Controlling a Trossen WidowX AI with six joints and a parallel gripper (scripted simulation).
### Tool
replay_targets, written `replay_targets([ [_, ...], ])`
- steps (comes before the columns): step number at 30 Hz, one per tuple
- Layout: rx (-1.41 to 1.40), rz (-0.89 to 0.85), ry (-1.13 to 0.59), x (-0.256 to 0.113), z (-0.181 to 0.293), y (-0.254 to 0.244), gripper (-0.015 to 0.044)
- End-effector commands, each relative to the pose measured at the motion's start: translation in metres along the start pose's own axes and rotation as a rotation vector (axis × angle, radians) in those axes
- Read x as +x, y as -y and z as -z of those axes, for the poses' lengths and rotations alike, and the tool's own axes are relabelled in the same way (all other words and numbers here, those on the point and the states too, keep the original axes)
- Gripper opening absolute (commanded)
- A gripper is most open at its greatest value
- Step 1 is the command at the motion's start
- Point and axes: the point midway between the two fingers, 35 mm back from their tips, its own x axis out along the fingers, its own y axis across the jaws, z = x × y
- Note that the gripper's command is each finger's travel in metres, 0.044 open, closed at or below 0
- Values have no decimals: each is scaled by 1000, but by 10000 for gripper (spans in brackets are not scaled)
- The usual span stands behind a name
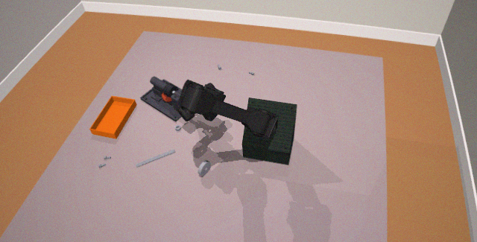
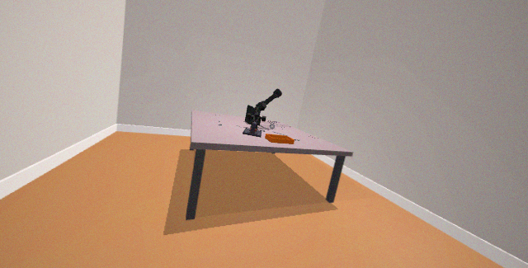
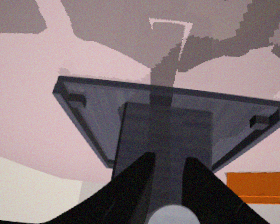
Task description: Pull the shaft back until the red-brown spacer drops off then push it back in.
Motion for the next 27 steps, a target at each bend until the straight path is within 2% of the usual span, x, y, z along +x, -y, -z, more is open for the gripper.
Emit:
replay_targets([
  [1, -5, 3, -6, 1, 3, 1, 0],
  [27, -5, 3, -7, 6, 8, 1, 0],
])
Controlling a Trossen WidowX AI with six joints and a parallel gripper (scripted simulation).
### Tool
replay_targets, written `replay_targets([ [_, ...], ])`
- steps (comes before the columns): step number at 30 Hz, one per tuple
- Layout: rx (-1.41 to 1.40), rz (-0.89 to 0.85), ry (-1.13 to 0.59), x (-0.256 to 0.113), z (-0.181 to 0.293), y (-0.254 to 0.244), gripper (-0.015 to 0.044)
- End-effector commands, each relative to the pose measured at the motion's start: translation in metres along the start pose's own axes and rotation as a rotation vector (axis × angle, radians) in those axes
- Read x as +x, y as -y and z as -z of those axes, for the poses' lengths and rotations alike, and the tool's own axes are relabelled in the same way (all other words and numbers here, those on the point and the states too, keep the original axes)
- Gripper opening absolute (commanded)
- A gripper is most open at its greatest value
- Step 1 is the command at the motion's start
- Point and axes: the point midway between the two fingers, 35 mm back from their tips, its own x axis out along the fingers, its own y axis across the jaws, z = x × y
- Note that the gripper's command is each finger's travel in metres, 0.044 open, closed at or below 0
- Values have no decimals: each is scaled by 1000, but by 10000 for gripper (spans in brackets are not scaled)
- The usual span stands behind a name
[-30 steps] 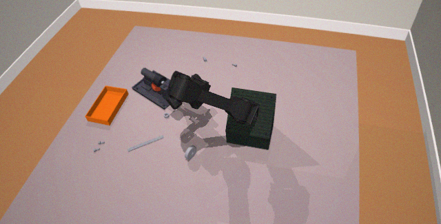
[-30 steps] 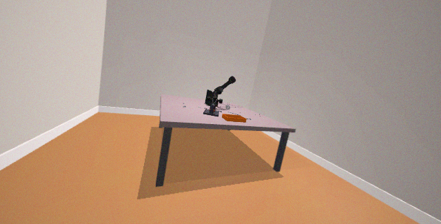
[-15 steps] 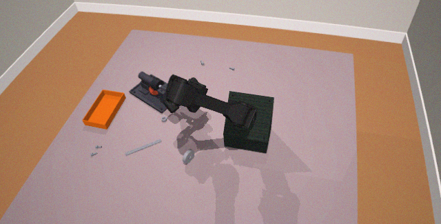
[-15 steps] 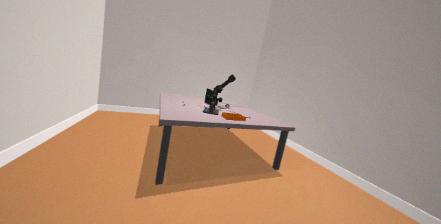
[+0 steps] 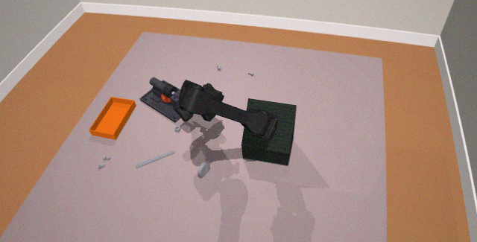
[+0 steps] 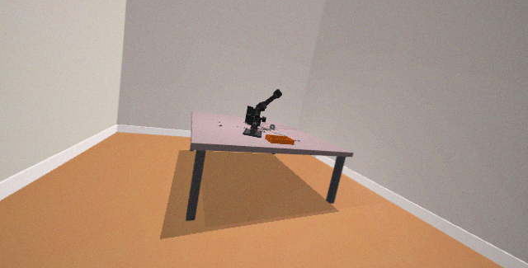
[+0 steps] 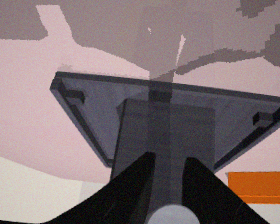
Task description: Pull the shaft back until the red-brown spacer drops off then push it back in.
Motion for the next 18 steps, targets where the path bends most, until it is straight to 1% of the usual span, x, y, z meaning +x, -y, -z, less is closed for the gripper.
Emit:
replay_targets([
  [1, -6, 4, -8, 2, 5, 1, 0],
  [18, -7, 4, -8, 6, 8, 2, 0],
])
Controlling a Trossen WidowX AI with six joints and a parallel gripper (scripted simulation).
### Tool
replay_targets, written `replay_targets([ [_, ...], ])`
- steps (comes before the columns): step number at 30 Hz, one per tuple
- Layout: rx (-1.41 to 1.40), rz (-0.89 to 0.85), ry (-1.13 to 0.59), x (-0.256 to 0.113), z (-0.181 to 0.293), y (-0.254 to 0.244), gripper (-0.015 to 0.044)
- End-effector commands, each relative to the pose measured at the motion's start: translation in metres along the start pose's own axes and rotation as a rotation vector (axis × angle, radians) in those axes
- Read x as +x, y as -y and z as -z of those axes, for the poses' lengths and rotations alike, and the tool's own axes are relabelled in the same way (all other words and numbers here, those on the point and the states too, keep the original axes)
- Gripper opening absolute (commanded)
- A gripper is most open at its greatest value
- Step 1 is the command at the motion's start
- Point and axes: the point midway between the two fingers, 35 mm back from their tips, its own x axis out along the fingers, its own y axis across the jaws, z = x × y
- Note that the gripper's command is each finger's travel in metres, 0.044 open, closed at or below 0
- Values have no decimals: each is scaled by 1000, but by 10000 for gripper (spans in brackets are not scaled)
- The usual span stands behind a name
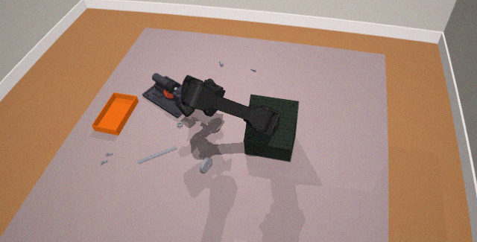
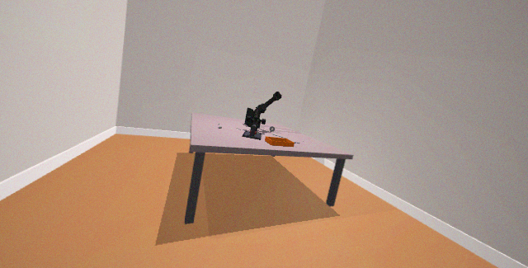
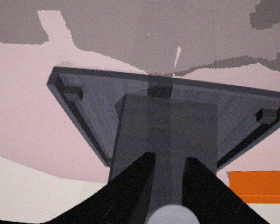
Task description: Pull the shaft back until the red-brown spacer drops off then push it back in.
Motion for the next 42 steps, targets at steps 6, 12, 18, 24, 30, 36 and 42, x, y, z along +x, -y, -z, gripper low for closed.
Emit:
replay_targets([
  [6, -7, 4, -8, 4, 6, 2, 0],
  [12, -7, 4, -8, 5, 7, 2, 0],
  [18, -7, 4, -8, 6, 8, 2, 0],
  [24, -7, 4, -8, 7, 10, 2, 0],
  [30, -7, 4, -8, 9, 11, 2, 0],
  [36, -7, 4, -8, 10, 13, 2, 0],
  [42, -7, 4, -8, 11, 14, 2, 0],
])
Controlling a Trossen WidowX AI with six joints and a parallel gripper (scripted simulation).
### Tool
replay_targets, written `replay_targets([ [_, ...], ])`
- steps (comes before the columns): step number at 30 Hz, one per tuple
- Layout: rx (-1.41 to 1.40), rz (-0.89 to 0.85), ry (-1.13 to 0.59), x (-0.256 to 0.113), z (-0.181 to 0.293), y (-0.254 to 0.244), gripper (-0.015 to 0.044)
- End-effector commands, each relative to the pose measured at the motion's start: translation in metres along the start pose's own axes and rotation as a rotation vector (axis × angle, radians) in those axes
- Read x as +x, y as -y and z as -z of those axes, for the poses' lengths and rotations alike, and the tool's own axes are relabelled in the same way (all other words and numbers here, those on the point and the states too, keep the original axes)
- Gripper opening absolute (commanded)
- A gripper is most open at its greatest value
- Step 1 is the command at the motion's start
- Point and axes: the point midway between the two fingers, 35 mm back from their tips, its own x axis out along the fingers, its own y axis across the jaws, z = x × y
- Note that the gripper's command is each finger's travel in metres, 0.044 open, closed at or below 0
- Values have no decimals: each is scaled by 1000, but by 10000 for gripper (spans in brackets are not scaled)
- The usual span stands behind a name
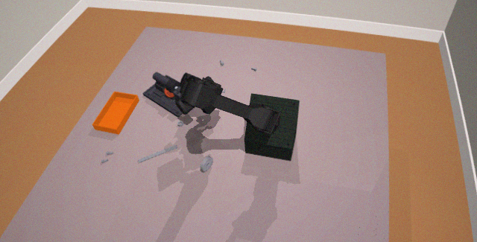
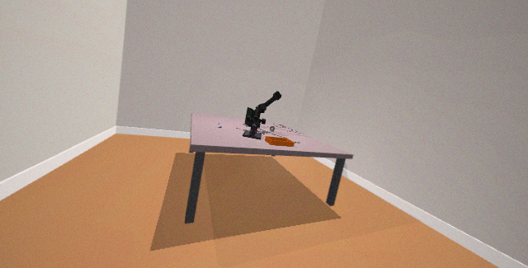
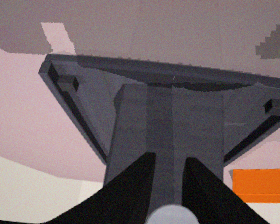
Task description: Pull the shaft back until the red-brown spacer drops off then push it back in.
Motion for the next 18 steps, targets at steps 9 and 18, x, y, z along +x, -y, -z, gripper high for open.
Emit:
replay_targets([
  [9, -9, 4, -8, 4, 6, 2, 0],
  [18, -9, 4, -8, 6, 8, 2, 0],
])
